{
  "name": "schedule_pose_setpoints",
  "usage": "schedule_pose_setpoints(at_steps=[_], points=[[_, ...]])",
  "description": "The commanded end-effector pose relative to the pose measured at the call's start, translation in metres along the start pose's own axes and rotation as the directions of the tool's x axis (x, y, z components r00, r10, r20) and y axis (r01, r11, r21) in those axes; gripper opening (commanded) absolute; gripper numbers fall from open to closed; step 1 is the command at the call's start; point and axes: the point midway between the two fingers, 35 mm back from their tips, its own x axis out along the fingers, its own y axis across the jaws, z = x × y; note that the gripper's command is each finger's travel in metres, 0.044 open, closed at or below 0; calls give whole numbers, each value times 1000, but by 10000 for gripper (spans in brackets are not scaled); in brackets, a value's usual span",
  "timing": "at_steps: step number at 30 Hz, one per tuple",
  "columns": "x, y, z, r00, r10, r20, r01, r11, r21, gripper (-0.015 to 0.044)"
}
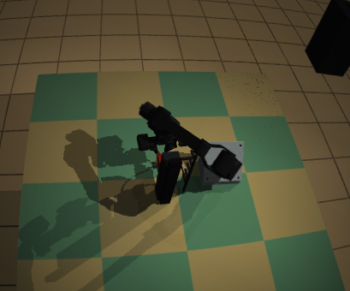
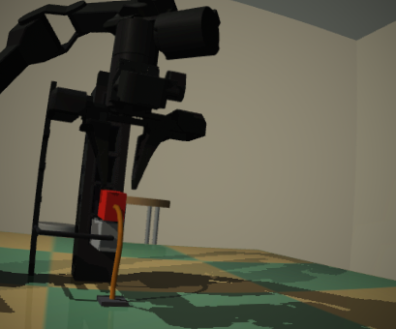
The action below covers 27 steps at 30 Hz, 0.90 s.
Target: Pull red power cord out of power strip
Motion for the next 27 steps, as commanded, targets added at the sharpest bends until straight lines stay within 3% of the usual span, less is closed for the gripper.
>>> schedule_pose_setpoints(at_steps=[1, 25, 27], points=[[0, 0, -9, 1000, 4, -4, -4, 1000, 5, 160], [12, -1, -21, 1000, 4, -6, -4, 1000, 4, 160], [9, -1, -20, 1000, -1, -2, 1, 1000, 0, 107]])
